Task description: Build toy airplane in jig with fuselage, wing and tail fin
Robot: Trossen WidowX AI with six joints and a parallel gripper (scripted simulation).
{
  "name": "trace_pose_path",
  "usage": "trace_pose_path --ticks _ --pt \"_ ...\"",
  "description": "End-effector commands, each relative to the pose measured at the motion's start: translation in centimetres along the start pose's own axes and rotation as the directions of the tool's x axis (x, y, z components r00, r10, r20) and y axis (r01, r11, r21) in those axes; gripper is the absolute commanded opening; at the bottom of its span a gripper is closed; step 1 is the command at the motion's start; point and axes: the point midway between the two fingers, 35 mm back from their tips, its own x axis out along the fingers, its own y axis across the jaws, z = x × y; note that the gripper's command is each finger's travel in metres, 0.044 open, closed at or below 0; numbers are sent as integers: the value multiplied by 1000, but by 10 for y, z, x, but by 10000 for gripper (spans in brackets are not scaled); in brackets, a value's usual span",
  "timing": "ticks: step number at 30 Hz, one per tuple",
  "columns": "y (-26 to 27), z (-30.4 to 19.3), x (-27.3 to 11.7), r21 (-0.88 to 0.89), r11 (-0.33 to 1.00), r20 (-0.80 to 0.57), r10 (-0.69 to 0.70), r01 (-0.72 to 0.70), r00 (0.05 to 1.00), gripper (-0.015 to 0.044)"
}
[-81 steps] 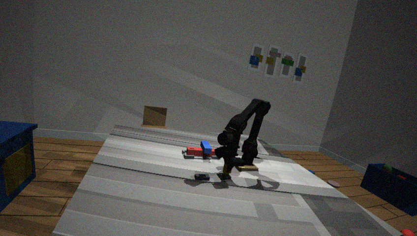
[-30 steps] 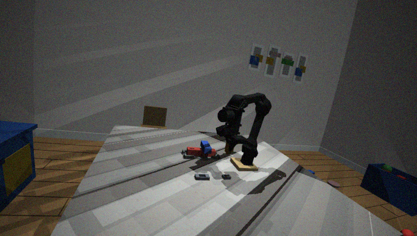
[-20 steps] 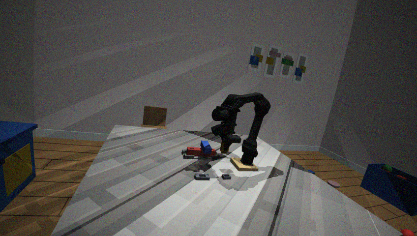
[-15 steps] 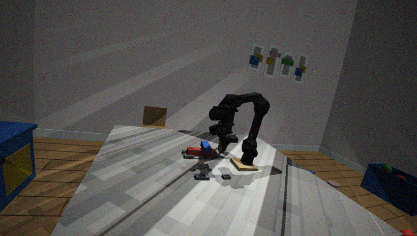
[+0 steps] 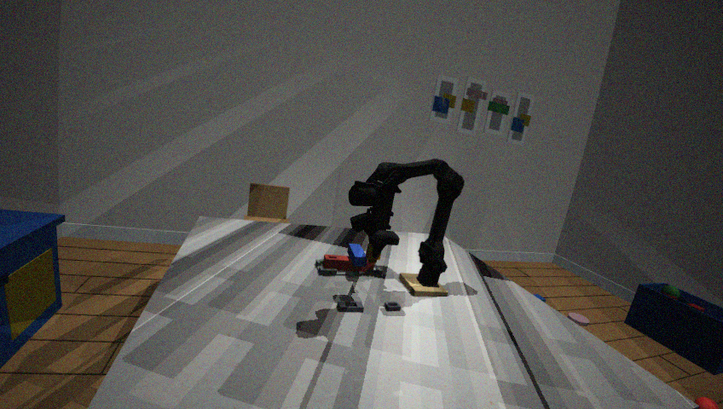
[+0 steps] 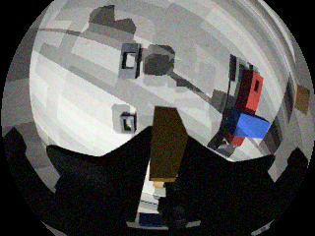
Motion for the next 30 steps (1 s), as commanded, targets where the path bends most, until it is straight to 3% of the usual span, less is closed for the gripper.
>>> trace_pose_path --ticks 1,30 --pt "-11 10 0 4 1000 8 -3 3 1000 0" --pt "-82 49 12 34 999 11 -11 11 1000 0"
